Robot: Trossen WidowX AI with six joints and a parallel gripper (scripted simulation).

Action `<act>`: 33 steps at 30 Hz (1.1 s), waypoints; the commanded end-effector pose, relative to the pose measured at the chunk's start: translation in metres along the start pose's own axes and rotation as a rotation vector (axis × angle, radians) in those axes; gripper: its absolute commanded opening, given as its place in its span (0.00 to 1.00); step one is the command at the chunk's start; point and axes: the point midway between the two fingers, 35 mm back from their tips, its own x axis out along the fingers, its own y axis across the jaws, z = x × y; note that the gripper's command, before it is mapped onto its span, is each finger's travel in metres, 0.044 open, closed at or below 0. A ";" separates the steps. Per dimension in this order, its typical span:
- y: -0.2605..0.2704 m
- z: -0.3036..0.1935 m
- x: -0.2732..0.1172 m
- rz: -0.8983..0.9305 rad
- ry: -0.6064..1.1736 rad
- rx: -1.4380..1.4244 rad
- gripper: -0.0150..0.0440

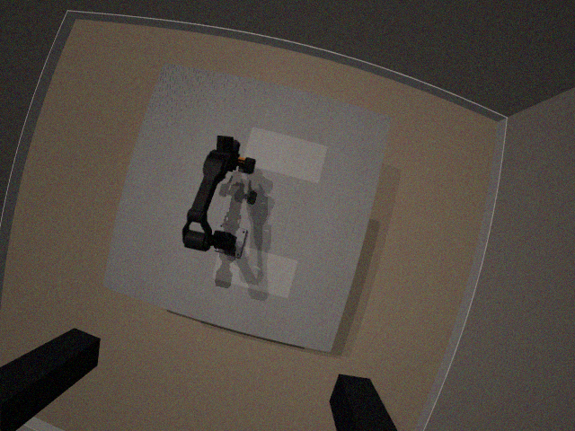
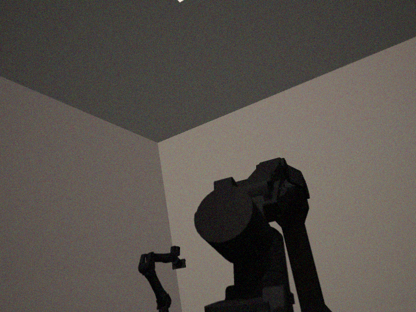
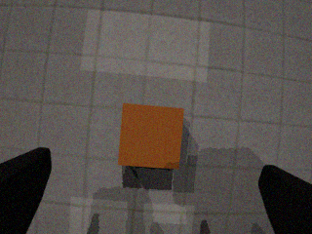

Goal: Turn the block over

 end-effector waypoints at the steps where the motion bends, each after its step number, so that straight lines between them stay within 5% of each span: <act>1: 0.001 0.010 0.003 0.002 0.142 -0.004 1.00; 9: 0.000 0.022 0.000 0.005 0.364 -0.002 1.00; 33: 0.000 0.004 0.046 0.006 0.369 -0.002 1.00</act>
